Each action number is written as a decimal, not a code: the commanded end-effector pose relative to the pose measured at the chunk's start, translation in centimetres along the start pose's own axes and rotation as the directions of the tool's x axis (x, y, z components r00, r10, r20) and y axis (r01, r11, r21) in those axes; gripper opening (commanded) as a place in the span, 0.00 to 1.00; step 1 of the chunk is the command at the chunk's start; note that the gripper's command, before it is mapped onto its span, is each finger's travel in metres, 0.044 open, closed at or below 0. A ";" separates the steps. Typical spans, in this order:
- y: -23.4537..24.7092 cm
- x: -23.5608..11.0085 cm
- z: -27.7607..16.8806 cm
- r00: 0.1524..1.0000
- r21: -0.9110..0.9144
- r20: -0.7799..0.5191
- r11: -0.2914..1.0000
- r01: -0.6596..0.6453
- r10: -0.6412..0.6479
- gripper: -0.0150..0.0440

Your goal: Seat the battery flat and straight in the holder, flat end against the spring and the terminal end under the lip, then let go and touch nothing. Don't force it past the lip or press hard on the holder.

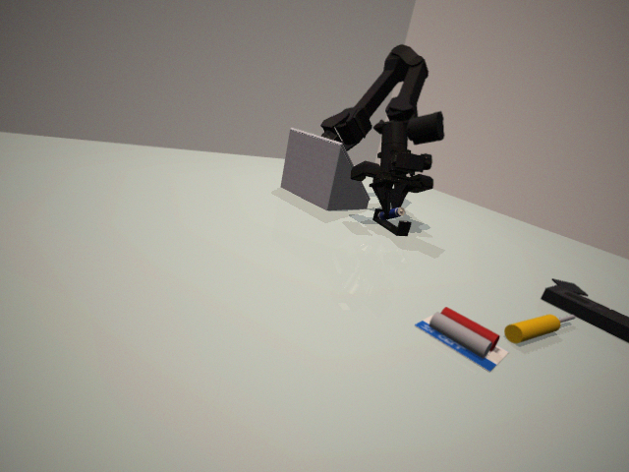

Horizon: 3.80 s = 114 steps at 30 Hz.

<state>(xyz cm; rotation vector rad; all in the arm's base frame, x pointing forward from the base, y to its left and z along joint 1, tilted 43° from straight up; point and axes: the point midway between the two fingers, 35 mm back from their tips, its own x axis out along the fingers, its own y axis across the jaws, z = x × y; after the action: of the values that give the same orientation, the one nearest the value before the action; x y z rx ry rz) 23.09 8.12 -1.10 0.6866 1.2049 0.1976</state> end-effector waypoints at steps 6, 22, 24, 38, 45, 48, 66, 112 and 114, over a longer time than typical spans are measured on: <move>-0.1 0.4 -0.3 0.997 -0.008 -0.070 1.000 0.012 -0.012 0.35; -0.1 0.8 0.0 0.987 -0.024 -0.160 0.999 0.027 -0.030 0.35; -0.1 0.8 0.0 0.985 -0.026 -0.171 0.999 0.028 -0.032 0.35; -0.1 1.1 0.2 0.968 -0.037 -0.248 0.999 0.035 -0.043 0.35; -0.1 1.2 0.3 0.957 -0.042 -0.285 0.998 0.037 -0.048 0.35; 0.0 1.3 0.4 0.952 -0.044 -0.301 0.998 0.037 -0.049 0.35; 0.1 1.5 0.6 0.916 -0.056 -0.396 0.998 0.039 -0.058 0.35; 0.4 2.3 2.1 0.886 -0.067 -0.458 0.997 0.046 -0.072 0.35; 0.4 2.3 2.1 0.886 -0.067 -0.458 0.997 0.046 -0.072 0.40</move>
<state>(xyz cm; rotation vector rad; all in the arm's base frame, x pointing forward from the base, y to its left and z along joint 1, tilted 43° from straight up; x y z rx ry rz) 25.77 8.72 -2.30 0.5738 1.6739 0.3509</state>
